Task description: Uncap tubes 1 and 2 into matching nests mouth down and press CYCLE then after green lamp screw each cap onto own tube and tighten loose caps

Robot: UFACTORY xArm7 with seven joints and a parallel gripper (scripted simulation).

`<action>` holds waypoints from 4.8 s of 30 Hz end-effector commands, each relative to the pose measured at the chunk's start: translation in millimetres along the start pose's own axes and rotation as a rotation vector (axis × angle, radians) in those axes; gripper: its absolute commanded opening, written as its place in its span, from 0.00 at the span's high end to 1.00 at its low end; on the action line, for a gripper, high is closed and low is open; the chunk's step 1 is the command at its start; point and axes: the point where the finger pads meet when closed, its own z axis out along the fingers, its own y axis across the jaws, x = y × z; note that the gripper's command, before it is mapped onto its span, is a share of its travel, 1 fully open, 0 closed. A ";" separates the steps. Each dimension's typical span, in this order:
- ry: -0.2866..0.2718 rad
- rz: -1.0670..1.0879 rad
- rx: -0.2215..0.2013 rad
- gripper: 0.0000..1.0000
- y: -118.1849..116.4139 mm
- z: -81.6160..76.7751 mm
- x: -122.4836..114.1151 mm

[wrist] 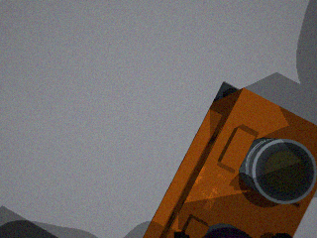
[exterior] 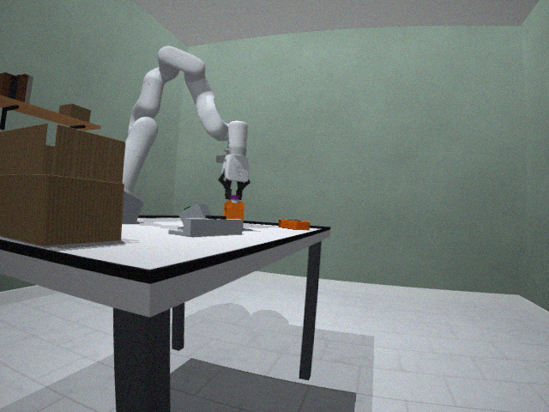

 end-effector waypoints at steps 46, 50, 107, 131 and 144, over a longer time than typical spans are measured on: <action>-0.025 1.260 -0.004 1.00 1.5 -1.4 -0.6; -0.025 1.110 -0.002 1.00 1.5 -1.5 -0.6; -0.021 -0.061 0.012 0.54 1.5 -2.1 -0.6; -0.022 0.960 -0.002 0.54 1.5 -2.2 -0.6; -0.025 1.260 -0.004 0.54 1.5 -2.2 -0.6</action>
